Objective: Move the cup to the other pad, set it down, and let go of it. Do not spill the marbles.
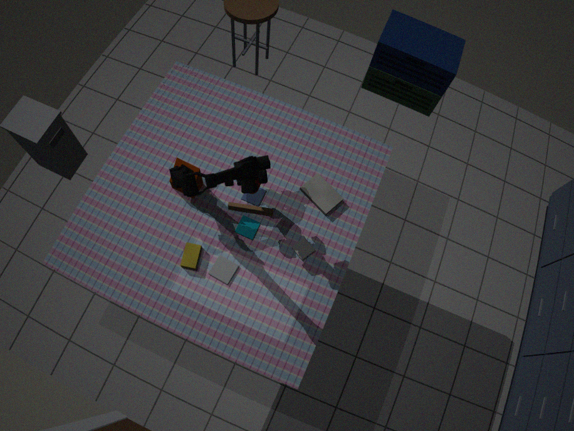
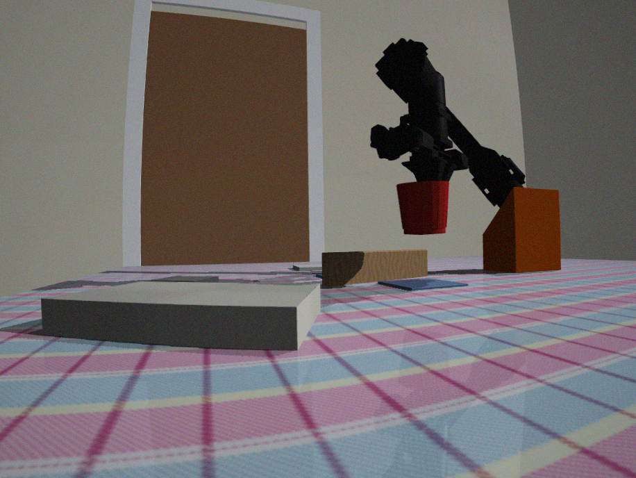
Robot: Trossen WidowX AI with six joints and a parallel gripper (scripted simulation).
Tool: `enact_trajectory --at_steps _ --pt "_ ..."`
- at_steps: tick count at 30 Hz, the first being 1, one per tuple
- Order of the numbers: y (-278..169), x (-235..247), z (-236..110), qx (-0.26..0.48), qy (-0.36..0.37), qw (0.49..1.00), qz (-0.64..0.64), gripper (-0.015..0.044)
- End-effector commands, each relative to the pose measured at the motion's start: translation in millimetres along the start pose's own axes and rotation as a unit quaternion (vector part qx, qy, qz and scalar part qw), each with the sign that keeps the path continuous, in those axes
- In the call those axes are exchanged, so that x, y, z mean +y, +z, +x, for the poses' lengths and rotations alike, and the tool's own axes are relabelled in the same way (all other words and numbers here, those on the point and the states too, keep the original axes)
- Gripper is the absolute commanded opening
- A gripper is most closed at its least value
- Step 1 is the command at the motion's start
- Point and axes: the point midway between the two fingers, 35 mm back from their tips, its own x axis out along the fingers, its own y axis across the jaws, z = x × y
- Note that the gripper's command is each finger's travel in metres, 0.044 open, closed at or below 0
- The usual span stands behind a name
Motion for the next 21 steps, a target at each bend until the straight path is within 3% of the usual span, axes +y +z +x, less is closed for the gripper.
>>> enact_trajectory --at_steps 1,21 --pt "-0.1 0.0 0.2 0.0 0.0 1.0 0.0 0.0" --pt "17.1 -3.5 -0.2 0.001 0.001 1.0 0.001 0.0"
